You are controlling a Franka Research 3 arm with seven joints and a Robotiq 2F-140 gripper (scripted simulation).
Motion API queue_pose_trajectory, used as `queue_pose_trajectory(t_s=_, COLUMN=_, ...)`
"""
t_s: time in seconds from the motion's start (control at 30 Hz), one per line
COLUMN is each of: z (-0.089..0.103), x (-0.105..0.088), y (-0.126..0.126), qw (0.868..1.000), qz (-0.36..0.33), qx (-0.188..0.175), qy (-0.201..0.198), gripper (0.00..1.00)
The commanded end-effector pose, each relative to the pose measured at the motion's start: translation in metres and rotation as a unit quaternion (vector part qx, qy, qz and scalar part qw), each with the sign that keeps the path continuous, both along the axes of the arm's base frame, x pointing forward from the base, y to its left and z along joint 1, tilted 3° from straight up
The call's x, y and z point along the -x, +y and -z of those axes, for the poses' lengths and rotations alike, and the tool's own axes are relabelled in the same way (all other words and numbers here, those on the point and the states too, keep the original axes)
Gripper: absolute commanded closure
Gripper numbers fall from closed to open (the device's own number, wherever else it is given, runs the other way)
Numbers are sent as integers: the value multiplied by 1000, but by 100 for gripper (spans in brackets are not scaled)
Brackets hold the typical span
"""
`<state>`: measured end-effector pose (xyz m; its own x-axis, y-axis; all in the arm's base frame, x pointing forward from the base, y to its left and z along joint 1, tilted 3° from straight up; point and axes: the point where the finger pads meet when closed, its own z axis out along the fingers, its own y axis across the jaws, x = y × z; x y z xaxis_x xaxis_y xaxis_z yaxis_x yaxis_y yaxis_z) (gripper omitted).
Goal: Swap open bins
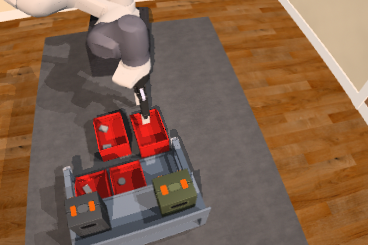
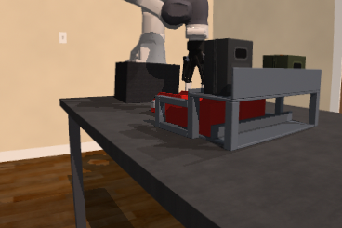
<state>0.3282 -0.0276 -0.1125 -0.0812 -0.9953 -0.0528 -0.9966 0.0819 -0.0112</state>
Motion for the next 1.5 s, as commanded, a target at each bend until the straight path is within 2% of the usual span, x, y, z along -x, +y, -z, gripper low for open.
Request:
queue_pose_trajectory(t_s=0.0, z=1, x=-1, y=0, qw=1000, qz=3, qx=0, qy=0, gripper=43)
queue_pose_trajectory(t_s=0.8, z=-2, x=-1, y=0, qw=1000, qz=3, qx=0, qy=0, gripper=43)
queue_pose_trajectory(t_s=1.13, z=-13, x=-1, y=-1, qw=1000, qz=3, qx=0, qy=0, gripper=43)
queue_pose_trajectory(t_s=1.47, z=-36, x=0, y=-2, qw=1000, qz=3, qx=0, qy=0, gripper=43)
